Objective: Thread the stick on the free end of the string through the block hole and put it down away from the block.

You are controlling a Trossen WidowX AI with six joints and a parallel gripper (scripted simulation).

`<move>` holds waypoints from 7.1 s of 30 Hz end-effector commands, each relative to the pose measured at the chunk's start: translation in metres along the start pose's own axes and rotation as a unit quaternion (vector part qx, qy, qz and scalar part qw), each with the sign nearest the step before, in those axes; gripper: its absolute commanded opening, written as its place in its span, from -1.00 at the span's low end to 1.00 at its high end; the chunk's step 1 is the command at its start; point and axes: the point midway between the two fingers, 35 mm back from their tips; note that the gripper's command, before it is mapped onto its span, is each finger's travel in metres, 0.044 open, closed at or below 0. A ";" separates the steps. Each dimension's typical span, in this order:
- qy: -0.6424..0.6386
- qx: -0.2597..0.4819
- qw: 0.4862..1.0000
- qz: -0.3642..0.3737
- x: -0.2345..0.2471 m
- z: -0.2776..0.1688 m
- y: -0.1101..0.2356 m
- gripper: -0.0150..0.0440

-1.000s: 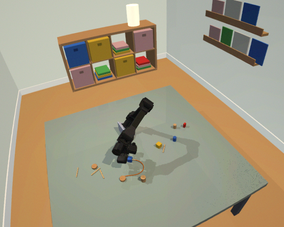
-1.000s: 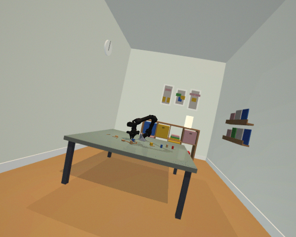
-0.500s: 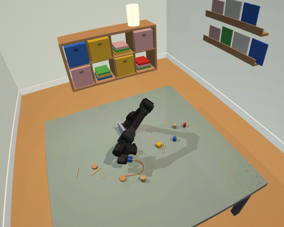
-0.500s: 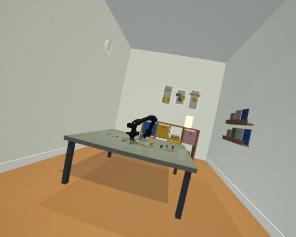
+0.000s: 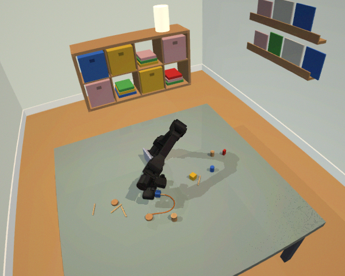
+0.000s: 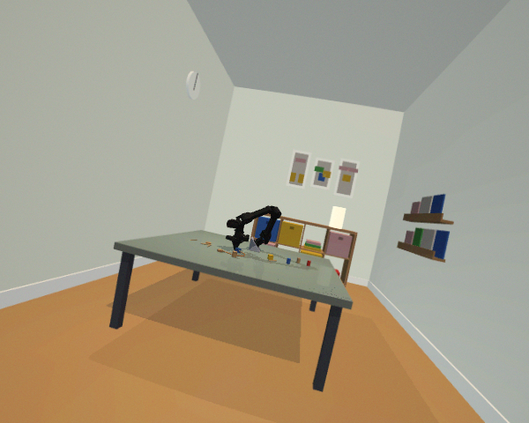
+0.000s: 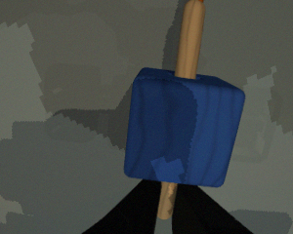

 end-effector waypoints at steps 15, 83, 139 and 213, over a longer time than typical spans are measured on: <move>-0.002 -0.024 1.000 -0.003 0.000 -0.003 -0.001 -0.49; 0.007 -0.042 0.999 -0.032 -0.005 -0.048 -0.005 -0.49; 0.011 -0.042 0.995 -0.086 -0.006 -0.118 -0.004 -0.49; 0.008 -0.038 0.999 0.001 -0.013 -0.132 -0.013 -0.49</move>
Point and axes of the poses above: the point midway between the two fingers, 35 mm back from their tips, its own y axis back along the fingers, its own x axis across the jaws, z = x × y, and after that the axes turned 2 degrees about -y, right-handed
